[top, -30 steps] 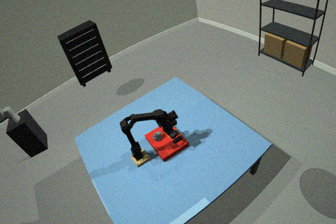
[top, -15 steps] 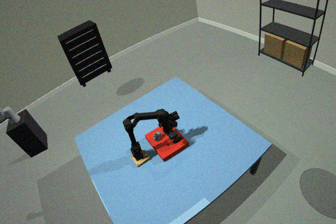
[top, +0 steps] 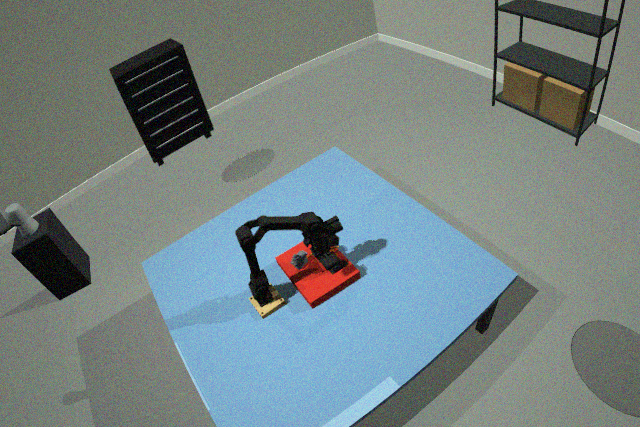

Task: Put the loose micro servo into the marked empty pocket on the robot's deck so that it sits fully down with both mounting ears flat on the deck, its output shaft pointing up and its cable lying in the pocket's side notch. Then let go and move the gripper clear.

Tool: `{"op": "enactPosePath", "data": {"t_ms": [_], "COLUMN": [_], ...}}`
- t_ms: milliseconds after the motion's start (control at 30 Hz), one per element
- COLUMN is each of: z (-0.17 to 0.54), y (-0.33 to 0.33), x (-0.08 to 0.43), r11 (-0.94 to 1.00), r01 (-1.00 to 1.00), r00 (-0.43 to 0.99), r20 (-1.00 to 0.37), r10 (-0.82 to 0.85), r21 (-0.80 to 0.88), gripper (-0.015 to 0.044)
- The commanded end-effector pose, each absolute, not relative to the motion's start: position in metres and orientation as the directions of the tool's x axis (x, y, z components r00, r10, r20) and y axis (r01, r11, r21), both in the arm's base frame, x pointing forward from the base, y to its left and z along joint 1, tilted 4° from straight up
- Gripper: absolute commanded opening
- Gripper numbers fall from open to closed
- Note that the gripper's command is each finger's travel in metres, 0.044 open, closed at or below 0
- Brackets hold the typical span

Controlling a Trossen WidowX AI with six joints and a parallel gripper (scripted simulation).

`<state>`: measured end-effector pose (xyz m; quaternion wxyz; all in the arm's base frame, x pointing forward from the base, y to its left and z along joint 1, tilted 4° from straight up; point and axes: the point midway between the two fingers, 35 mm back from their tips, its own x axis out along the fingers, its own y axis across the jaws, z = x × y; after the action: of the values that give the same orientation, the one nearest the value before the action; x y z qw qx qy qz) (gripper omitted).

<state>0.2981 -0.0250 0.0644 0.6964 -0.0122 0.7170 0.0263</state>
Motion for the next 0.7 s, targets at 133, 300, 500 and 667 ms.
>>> {"op": "enactPosePath", "data": {"t_ms": [133, 300, 500, 667], "z": [0.048, 0.047, 0.047, 0.047], "y": [-0.025, -0.024, -0.015, -0.006], "x": [0.296, 0.296, 0.296, 0.297], "r11": [0.999, 0.999, 0.999, 0.999], "r01": [-0.051, -0.051, -0.051, -0.051], "r00": [-0.043, -0.043, -0.042, -0.042], "r20": [-0.999, -0.999, -0.999, -0.999], "r10": [0.016, 0.016, 0.017, 0.017], "r21": [0.018, 0.018, 0.019, 0.02], "gripper": [0.0, 0.0, 0.0, 0.0]}}
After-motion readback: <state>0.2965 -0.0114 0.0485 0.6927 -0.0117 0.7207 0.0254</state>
